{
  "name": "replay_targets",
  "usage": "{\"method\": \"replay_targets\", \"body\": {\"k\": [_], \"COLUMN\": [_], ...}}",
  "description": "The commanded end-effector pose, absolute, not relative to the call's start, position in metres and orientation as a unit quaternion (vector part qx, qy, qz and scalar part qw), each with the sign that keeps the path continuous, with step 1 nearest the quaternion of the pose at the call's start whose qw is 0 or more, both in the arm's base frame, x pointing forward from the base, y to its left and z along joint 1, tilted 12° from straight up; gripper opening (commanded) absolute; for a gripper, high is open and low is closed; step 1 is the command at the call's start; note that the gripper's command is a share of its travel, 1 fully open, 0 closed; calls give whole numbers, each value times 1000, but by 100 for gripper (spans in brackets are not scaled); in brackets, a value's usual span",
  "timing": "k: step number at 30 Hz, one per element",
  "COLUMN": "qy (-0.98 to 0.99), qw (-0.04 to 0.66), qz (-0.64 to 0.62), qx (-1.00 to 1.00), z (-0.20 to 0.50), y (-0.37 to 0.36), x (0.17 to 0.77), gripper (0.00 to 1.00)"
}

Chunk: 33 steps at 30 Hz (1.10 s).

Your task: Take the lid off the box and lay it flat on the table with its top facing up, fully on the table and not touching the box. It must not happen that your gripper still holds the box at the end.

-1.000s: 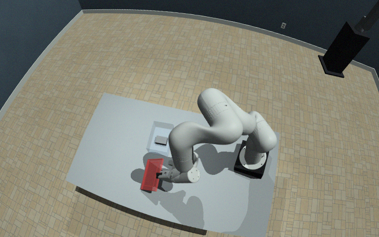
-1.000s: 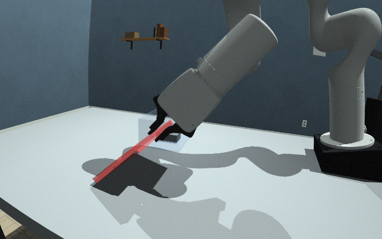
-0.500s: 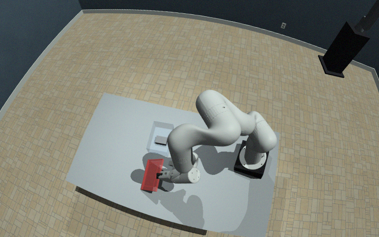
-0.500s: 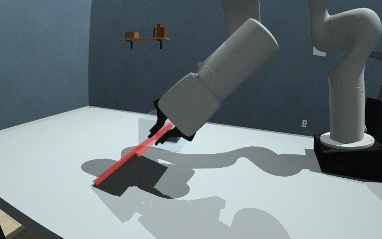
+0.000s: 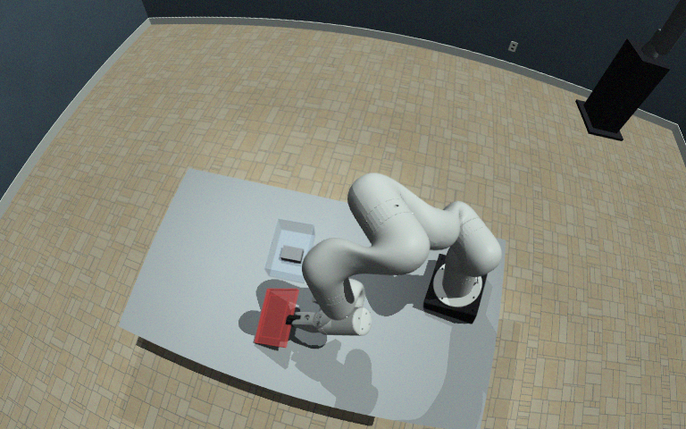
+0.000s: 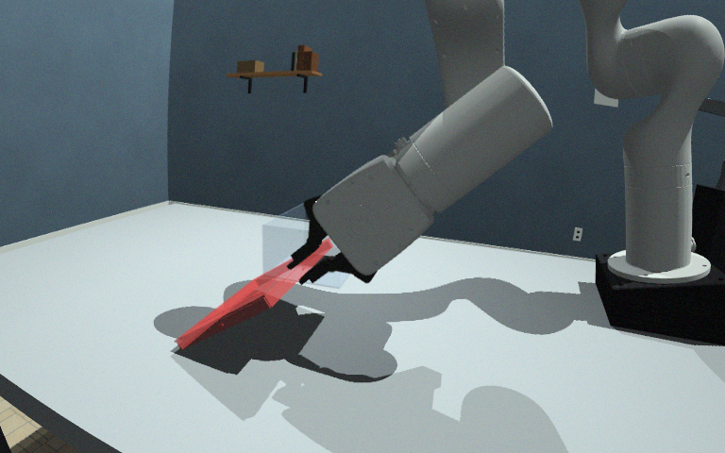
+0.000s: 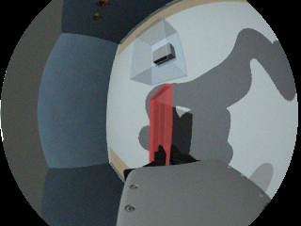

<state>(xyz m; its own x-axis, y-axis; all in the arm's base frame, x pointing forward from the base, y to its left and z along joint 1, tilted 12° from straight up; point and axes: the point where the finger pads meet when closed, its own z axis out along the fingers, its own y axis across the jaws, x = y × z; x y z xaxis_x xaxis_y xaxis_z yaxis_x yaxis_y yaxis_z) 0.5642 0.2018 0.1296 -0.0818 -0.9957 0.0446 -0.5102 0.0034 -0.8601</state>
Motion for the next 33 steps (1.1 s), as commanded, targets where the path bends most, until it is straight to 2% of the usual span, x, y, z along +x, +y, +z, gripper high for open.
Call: {"method": "replay_targets", "body": {"k": [1,33], "qy": [625,581], "qw": [331,392], "qz": [-387,-450], "qx": [-591,-553], "z": [125,91], "y": [202,201], "x": [562,551], "gripper": [0,0]}}
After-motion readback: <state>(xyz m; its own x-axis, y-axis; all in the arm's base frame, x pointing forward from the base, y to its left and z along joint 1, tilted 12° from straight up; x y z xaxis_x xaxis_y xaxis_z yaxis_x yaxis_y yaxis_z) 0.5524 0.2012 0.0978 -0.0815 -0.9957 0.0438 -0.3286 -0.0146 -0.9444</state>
